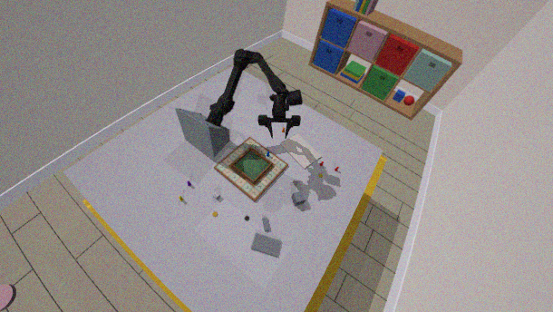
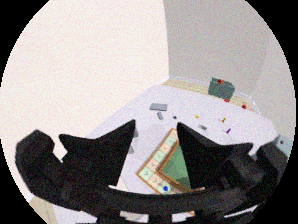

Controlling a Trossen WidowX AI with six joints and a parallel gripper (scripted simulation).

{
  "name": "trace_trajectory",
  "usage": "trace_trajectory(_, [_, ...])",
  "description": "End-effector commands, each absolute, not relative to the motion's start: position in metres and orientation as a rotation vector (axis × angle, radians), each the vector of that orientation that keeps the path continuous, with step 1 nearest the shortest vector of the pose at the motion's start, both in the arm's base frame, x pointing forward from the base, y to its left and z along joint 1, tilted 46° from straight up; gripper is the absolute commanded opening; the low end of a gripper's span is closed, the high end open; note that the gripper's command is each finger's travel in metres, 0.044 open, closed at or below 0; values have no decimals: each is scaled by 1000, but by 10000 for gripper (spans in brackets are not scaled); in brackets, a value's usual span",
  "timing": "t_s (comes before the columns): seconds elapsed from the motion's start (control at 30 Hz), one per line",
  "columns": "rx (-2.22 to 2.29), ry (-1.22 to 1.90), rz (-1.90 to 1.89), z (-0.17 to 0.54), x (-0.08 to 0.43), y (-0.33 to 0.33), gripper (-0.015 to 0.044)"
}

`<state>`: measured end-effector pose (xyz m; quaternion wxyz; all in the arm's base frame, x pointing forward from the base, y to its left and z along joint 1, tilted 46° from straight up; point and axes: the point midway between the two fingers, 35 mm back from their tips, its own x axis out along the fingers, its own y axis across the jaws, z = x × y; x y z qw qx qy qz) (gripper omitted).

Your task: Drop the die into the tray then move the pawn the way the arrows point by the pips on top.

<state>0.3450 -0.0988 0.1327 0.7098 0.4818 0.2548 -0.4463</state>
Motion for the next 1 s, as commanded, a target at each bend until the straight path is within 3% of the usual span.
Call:
trace_trajectory(0.0, [857, 936, -929, 68, 351, -128, 275])
trace_trajectory(0.53, [666, 1590, -352, -96, 303, -184, 275])
trace_trajectory(0.97, [774, 1538, 359, -215, 227, -172, 275])
